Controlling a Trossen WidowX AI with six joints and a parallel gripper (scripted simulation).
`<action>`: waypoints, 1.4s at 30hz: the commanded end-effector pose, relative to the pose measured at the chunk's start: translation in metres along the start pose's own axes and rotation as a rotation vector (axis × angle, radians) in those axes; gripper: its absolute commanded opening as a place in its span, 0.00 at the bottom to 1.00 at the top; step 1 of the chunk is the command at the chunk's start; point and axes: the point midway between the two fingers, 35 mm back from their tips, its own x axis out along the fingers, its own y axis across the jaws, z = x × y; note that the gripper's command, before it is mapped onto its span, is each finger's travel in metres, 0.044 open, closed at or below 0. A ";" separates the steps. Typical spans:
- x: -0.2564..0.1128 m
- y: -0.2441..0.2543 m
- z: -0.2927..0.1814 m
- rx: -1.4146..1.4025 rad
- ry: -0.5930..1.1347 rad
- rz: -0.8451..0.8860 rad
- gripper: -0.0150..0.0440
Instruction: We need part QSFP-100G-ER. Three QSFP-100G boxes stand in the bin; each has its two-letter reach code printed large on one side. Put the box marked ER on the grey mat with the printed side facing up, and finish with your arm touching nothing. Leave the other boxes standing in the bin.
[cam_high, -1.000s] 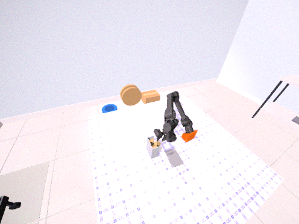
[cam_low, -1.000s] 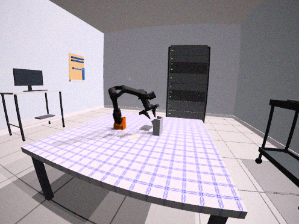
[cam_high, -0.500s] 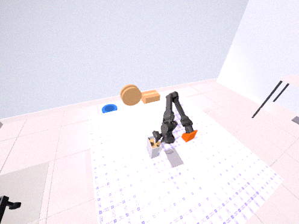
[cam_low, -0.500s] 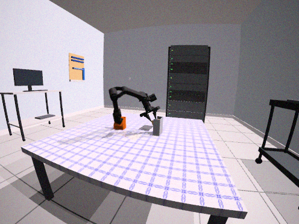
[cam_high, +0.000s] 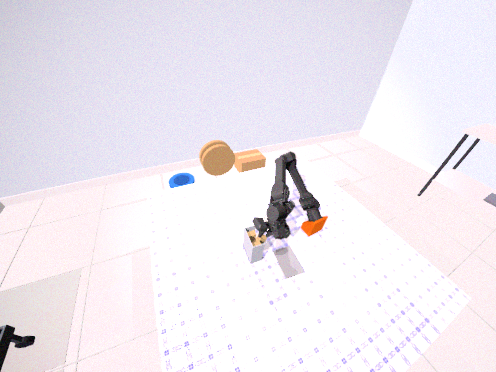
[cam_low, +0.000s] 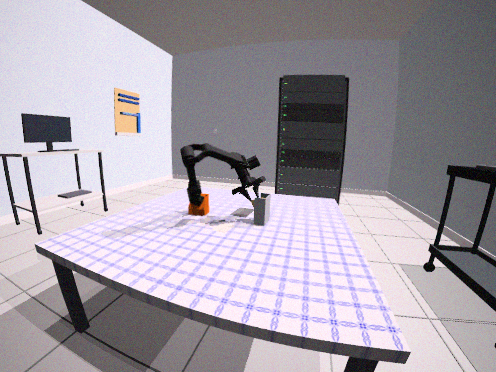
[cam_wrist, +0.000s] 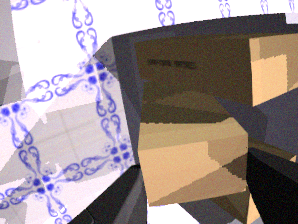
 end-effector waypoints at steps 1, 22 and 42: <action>0.000 0.000 0.000 0.001 0.000 0.000 0.51; -0.023 0.000 0.002 -0.002 -0.006 0.004 0.51; -0.045 0.002 0.001 -0.006 -0.004 0.006 0.51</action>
